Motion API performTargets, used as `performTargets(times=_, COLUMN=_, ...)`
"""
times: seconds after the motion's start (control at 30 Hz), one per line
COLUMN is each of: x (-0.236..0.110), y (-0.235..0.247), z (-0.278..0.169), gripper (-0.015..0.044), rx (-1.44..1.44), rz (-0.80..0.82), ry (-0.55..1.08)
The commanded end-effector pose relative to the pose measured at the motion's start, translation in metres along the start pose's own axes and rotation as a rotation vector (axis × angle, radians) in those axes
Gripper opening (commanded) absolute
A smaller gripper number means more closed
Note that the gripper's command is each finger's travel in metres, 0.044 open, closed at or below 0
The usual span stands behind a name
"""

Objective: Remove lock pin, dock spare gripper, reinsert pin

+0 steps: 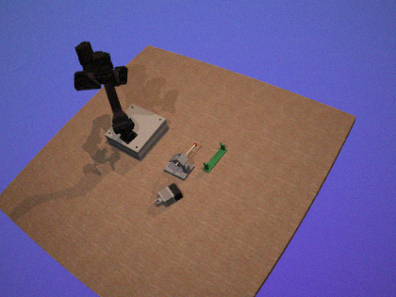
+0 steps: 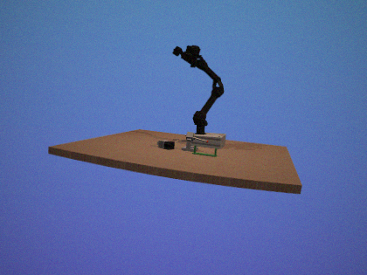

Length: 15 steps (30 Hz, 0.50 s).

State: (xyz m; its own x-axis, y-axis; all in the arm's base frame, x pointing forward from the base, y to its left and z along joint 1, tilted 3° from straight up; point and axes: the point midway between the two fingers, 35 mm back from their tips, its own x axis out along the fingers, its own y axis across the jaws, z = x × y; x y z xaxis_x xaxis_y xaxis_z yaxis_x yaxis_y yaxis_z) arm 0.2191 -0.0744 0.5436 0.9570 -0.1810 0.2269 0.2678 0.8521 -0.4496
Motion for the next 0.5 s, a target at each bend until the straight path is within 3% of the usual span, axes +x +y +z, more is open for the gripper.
performTargets(times=0.0, x=0.023, y=0.021, z=-0.031, gripper=0.03, rx=-0.008, rz=0.091, ry=0.098)
performTargets(times=0.47, x=0.066, y=0.123, z=-0.117, gripper=0.03, rx=-0.135, rz=0.471, ry=0.377)
